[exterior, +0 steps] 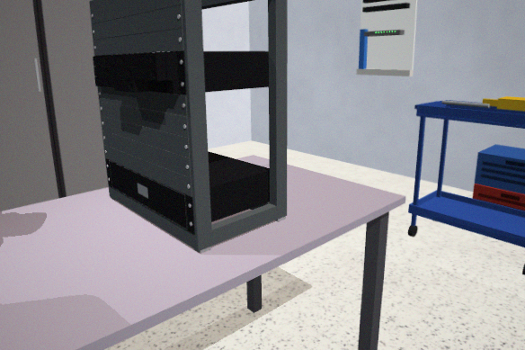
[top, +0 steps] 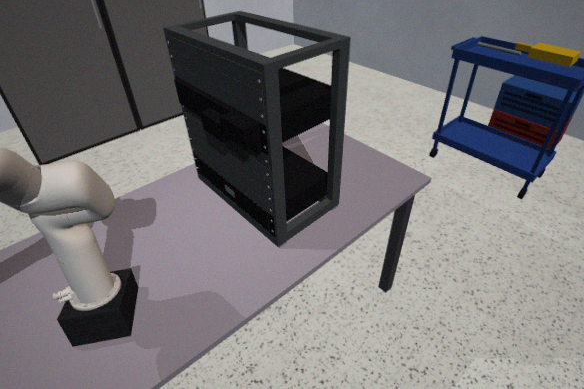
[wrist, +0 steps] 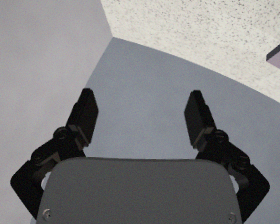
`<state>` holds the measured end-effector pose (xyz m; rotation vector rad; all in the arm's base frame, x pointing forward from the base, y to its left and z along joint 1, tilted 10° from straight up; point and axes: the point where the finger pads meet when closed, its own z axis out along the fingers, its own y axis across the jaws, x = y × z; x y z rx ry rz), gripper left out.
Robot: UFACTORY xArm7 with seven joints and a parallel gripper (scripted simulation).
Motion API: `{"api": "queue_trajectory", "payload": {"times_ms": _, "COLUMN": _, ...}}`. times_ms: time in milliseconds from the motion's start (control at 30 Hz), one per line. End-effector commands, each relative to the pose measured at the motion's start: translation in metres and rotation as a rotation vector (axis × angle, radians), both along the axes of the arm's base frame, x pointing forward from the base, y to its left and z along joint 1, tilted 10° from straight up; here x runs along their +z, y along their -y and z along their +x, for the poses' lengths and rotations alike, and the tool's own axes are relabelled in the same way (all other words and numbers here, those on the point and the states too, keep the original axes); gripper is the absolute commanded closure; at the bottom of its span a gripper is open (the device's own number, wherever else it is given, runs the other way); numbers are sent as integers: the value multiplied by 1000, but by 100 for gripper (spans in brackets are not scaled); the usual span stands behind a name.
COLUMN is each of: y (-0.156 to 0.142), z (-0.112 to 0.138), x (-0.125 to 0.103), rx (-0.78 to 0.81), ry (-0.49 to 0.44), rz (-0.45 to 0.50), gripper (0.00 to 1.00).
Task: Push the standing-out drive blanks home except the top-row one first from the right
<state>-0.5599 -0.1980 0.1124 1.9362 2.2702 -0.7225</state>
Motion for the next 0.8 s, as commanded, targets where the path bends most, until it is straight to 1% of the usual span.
{"api": "queue_trajectory", "payload": {"times_ms": 0, "y": -38, "z": -18, "x": 16, "rx": -115, "ry": -45, "rz": -11, "gripper": 0}}
{"api": "queue_trajectory", "payload": {"times_ms": 167, "y": -102, "z": -36, "x": 40, "rx": -291, "ry": -109, "rz": -28, "gripper": 0}}
{"api": "queue_trajectory", "payload": {"times_ms": 233, "y": -102, "z": -36, "x": 40, "rx": -291, "ry": -109, "rz": -28, "gripper": 0}}
{"api": "queue_trajectory", "payload": {"times_ms": 367, "y": -156, "z": -44, "x": 61, "rx": -437, "ry": -166, "rz": -44, "gripper": 0}}
{"api": "queue_trajectory", "payload": {"times_ms": 433, "y": -176, "z": -46, "x": 69, "rx": -492, "ry": -189, "rz": -50, "gripper": 0}}
{"api": "queue_trajectory", "payload": {"times_ms": 567, "y": -229, "z": -45, "x": 91, "rx": -631, "ry": -248, "rz": -66, "gripper": 0}}
{"api": "queue_trajectory", "payload": {"times_ms": 733, "y": -292, "z": -37, "x": 118, "rx": -796, "ry": -324, "rz": -87, "gripper": 0}}
{"api": "queue_trajectory", "payload": {"times_ms": 767, "y": -292, "z": -37, "x": 118, "rx": -796, "ry": -324, "rz": -87, "gripper": 0}}
